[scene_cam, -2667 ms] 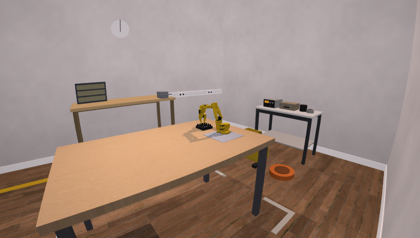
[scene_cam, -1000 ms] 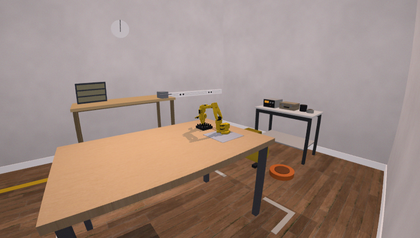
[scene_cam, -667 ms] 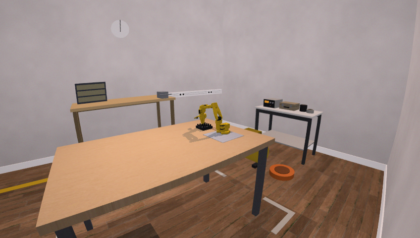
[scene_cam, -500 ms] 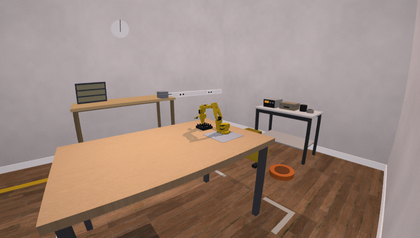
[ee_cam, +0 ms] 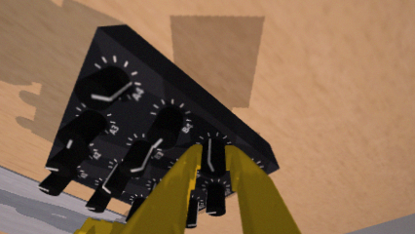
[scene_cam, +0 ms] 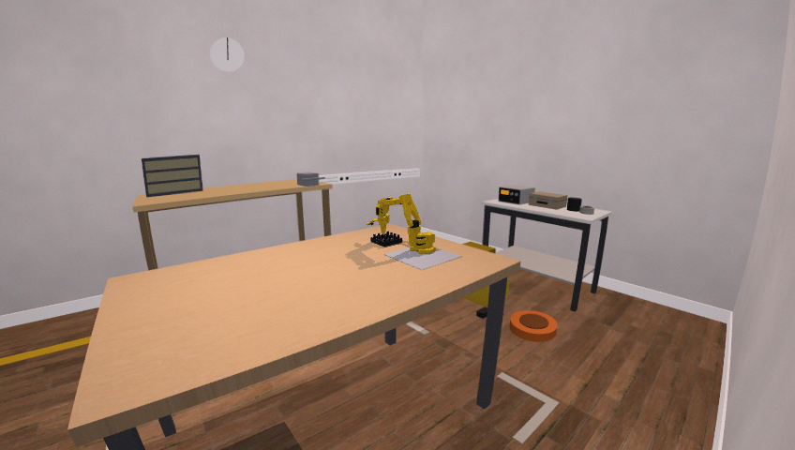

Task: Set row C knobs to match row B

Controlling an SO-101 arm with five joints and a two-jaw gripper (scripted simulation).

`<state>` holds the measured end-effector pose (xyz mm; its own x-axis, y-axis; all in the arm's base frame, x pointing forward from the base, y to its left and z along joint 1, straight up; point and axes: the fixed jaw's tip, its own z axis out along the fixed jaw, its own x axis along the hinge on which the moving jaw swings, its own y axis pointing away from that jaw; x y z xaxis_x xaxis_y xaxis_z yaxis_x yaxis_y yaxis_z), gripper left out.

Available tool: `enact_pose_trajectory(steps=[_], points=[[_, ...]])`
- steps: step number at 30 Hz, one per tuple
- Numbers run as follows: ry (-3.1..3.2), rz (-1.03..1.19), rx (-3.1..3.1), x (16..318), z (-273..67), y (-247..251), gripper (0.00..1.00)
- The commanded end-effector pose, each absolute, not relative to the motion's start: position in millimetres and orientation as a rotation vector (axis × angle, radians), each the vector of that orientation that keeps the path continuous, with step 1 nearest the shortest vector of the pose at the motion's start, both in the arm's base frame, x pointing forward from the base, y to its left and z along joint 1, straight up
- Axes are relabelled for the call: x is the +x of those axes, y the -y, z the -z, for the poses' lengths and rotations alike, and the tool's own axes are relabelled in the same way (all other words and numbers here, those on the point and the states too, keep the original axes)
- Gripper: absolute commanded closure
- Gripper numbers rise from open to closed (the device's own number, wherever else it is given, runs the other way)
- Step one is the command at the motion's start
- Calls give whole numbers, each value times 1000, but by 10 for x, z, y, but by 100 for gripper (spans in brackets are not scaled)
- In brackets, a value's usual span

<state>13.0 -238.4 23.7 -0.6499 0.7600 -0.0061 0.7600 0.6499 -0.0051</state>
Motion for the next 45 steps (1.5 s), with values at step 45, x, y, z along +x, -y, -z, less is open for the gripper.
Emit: enact_pose_trajectory(steps=[45], points=[[-3138, -8, 161, 87, -223, 2356, 99]])
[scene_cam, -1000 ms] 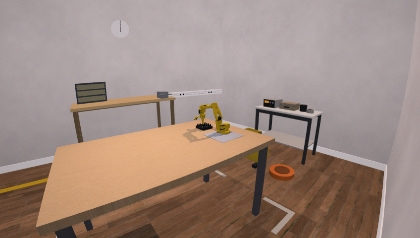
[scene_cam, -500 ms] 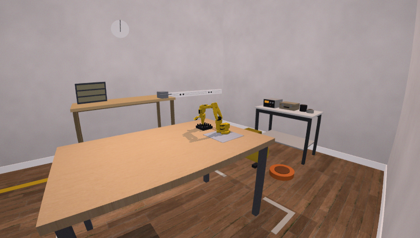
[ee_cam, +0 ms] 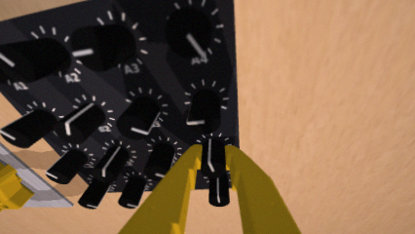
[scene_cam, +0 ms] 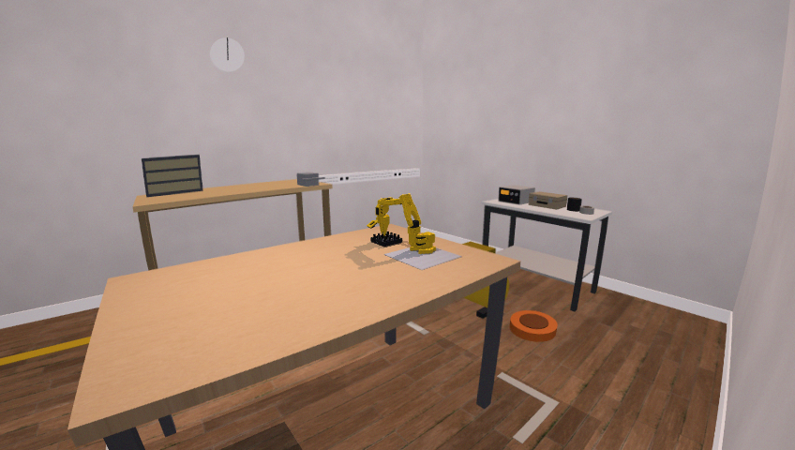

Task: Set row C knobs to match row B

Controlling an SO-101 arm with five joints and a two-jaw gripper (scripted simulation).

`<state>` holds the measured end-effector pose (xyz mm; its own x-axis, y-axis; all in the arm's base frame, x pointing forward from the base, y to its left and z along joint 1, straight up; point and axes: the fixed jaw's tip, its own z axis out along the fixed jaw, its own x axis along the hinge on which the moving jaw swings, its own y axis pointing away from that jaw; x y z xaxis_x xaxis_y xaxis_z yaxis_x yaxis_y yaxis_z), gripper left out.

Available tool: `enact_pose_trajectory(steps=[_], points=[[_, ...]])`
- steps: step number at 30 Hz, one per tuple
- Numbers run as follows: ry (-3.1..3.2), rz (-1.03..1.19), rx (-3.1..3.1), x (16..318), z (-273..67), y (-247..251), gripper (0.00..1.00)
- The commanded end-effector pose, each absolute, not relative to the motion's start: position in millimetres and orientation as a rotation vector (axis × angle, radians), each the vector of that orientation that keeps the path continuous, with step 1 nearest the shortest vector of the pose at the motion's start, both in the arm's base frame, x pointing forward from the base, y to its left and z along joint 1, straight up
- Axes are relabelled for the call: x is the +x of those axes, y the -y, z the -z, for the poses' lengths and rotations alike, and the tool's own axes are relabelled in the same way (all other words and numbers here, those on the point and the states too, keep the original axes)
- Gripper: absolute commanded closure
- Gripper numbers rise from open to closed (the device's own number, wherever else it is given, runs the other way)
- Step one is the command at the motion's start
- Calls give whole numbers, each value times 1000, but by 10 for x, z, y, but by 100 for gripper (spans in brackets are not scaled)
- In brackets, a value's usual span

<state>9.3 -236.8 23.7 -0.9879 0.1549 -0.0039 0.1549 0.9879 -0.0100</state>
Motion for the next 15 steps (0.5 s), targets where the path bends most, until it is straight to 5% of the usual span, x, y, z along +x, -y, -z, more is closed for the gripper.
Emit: enact_pose_trajectory(steps=[1, 15], points=[[-3139, -8, 134, 86, -223, 2356, 99], [-3135, -8, -195, 74, -223, 2356, 99]])
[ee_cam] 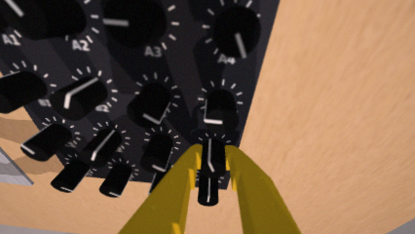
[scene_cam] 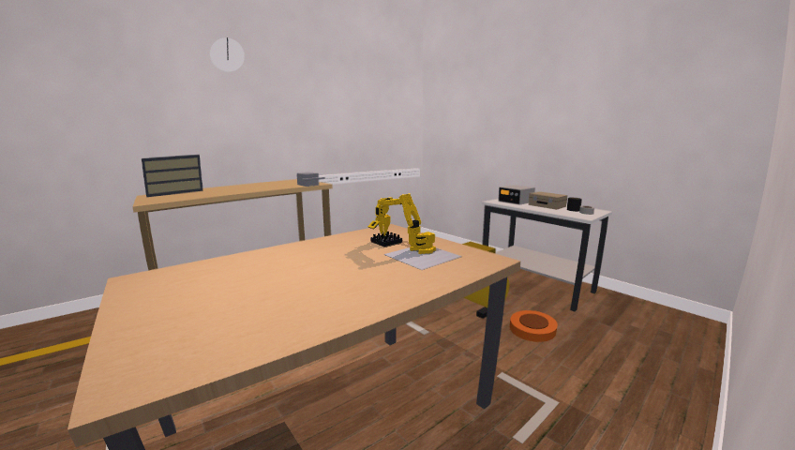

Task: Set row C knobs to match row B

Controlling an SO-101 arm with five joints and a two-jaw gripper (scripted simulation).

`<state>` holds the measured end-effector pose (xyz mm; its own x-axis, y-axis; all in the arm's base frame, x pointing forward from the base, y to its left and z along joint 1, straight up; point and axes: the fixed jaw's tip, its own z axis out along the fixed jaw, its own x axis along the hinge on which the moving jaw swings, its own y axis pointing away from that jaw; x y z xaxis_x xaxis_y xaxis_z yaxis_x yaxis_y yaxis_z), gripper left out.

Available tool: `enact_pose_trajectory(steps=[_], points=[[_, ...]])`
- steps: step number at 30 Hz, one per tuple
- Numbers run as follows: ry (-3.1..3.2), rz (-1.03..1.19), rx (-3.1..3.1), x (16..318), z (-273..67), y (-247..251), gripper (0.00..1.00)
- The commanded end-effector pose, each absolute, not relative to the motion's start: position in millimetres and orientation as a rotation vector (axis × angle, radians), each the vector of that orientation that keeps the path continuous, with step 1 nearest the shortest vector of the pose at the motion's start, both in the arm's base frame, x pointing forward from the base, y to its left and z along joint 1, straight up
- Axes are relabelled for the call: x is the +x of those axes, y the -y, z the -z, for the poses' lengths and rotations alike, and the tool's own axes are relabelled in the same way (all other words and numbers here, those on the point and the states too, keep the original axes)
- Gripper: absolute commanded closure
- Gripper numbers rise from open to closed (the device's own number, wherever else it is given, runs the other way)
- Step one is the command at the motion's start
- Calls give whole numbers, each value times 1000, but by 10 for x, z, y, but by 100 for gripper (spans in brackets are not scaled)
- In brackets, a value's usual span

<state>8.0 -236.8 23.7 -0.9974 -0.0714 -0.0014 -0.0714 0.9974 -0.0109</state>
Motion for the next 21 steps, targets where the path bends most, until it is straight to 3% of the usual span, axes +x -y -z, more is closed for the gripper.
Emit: enact_pose_trajectory(steps=[1, 21], points=[[-3134, -8, -223, 73, -223, 2356, 99], [-3065, -8, -683, 57, -223, 2361, 99]])
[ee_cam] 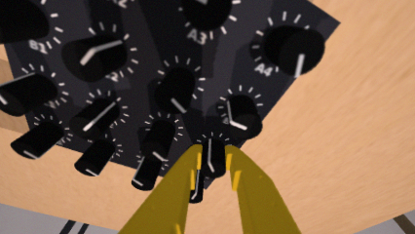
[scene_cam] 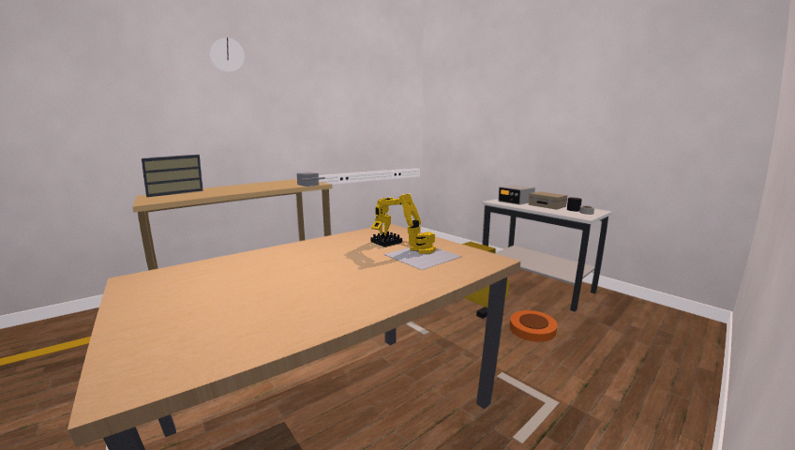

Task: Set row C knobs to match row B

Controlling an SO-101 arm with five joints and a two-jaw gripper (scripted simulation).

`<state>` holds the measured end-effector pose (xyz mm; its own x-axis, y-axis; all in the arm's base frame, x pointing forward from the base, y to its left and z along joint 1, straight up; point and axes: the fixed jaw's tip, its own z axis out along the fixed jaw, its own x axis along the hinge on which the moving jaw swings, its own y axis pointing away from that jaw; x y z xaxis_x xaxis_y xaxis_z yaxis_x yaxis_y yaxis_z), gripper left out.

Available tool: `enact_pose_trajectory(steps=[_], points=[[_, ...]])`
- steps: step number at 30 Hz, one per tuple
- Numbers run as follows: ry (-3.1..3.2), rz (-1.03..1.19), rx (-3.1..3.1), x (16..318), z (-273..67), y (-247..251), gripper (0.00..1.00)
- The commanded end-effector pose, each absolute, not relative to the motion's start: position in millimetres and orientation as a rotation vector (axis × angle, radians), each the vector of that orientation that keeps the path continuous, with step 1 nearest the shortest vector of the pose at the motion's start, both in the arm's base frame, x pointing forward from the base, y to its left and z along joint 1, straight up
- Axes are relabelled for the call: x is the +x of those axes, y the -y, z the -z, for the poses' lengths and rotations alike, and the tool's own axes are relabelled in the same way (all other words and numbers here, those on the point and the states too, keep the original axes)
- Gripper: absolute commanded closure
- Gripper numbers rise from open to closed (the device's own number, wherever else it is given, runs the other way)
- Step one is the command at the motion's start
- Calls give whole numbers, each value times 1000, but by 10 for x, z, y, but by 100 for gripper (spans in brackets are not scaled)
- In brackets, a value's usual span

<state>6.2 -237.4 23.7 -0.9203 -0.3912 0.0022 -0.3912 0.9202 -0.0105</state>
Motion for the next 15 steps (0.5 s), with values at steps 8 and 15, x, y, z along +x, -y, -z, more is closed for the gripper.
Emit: enact_pose_trajectory(steps=[8, 15], points=[[3020, 8, 870, 51, -223, 2365, 99], [2962, 8, 1052, 45, -223, 2369, 99]])
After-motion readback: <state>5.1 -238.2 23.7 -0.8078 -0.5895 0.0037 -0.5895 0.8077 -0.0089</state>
